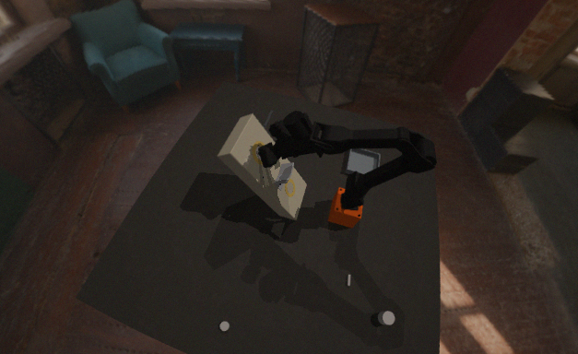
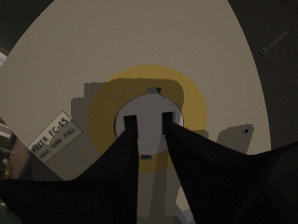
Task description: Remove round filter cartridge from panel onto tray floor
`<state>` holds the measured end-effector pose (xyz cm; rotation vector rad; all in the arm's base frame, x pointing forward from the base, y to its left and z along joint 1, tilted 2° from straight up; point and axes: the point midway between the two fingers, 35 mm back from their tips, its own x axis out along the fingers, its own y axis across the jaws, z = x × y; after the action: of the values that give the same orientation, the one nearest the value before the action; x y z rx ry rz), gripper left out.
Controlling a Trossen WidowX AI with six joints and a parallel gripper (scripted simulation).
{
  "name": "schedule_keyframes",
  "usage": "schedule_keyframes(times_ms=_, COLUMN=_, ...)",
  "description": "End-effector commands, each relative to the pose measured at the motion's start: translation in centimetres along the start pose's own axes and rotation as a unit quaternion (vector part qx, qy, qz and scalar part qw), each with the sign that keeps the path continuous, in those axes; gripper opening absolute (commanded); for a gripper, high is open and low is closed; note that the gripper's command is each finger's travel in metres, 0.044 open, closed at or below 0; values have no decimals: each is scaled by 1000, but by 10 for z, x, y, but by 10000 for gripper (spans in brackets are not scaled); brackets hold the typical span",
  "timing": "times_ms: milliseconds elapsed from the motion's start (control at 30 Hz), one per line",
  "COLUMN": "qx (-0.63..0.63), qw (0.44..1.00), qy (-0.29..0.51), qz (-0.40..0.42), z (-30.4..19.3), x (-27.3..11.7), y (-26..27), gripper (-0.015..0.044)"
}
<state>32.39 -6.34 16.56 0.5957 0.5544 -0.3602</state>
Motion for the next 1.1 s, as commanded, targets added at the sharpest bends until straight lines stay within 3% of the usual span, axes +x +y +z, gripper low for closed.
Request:
schedule_keyframes(times_ms=0, qx=1, qw=1000, qy=-1, qz=0, z=0, x=0, y=0, gripper=90)
schedule_keyframes(times_ms=1067, qx=1, qw=1000, qy=-1, qz=0, z=1, x=13, y=1, gripper=90)
